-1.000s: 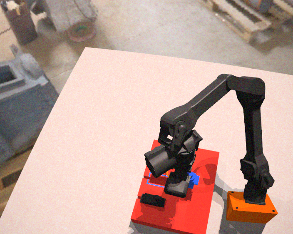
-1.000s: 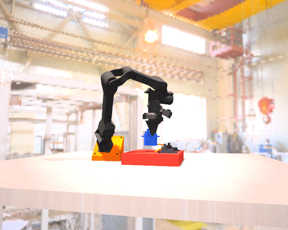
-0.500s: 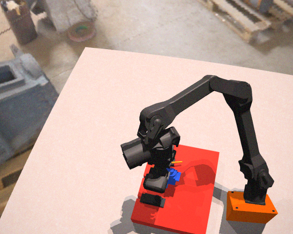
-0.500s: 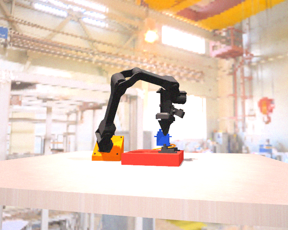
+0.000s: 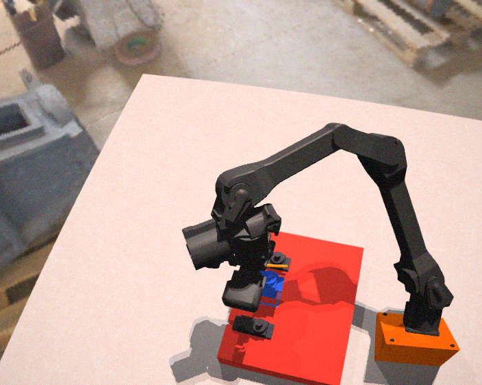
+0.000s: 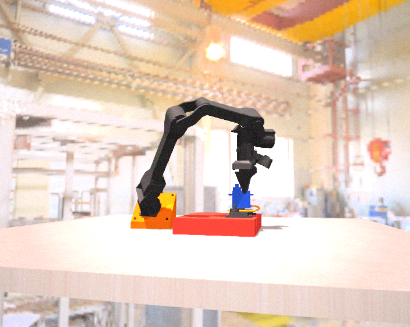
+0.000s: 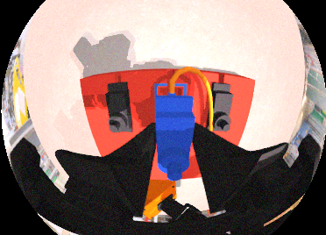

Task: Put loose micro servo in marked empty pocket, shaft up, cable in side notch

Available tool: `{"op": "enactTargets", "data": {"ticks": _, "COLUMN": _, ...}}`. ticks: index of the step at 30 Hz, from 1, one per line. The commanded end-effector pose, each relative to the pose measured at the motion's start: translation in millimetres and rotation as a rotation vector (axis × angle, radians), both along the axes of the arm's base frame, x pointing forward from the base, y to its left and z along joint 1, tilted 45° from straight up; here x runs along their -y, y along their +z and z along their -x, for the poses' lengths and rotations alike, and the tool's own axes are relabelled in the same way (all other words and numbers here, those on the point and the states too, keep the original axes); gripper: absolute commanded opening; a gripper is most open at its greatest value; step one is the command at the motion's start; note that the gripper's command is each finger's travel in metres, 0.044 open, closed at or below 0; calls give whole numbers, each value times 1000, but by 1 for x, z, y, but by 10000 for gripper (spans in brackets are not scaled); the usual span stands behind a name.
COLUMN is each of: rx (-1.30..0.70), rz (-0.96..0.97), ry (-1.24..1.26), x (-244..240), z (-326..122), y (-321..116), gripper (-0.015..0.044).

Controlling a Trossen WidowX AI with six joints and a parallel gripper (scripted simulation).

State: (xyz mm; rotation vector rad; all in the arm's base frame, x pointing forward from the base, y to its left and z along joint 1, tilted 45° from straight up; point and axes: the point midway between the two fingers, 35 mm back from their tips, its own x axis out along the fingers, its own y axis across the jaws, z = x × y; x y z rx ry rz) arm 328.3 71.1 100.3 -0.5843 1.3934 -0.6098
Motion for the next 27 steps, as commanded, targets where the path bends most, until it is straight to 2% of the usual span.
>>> {"op": "enactTargets", "data": {"ticks": 1, "rx": 2, "rz": 4, "ry": 10, "x": 3, "z": -3, "y": -2, "gripper": 0}}
{"op": "enactTargets", "data": {"ticks": 27, "rx": 3, "rz": 4, "ry": 10, "x": 17, "z": -4, "y": -16, "gripper": 0}}
